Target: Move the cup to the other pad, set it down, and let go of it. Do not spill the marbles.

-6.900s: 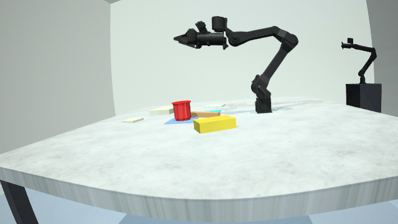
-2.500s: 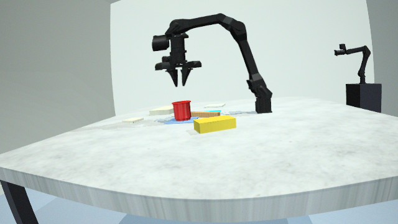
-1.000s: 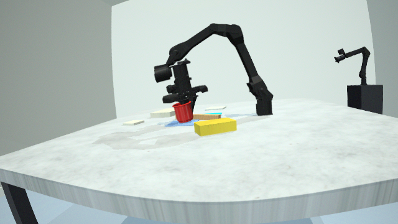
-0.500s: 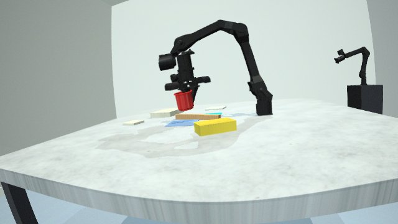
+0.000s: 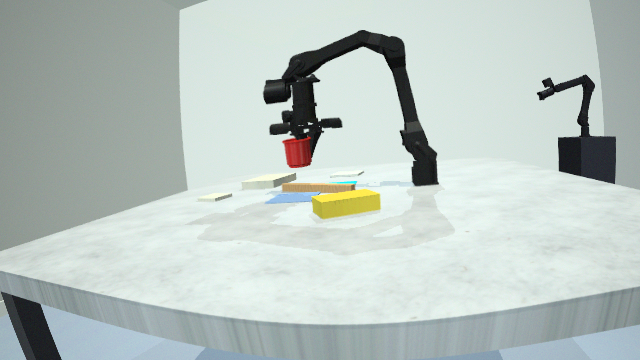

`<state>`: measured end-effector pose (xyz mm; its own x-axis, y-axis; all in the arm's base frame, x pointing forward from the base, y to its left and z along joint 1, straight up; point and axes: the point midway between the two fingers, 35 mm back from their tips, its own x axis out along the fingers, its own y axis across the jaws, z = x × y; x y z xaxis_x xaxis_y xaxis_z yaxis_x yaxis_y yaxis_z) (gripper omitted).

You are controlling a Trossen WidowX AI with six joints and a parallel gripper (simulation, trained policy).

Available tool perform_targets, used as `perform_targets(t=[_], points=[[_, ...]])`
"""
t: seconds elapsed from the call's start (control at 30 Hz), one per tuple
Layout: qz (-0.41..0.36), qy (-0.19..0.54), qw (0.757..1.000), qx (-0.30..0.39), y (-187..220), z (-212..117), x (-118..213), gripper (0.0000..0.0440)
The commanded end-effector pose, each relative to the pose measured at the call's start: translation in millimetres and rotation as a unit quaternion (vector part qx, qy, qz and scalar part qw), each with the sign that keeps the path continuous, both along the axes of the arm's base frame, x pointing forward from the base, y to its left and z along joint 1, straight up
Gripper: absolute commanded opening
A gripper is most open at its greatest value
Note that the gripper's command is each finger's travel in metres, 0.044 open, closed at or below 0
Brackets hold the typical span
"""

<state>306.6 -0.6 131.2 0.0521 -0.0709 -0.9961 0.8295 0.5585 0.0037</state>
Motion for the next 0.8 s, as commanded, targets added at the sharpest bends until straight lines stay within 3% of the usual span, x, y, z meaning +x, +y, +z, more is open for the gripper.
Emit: perform_targets(t=[0.0,0.77], points=[[-0.008,-0.006,1.000,0.002,-6.3,-0.3,-1.5,0.0000],[-0.074,-0.037,0.997,-0.005,-54.9,-21.8,-21.4,0.0000]])
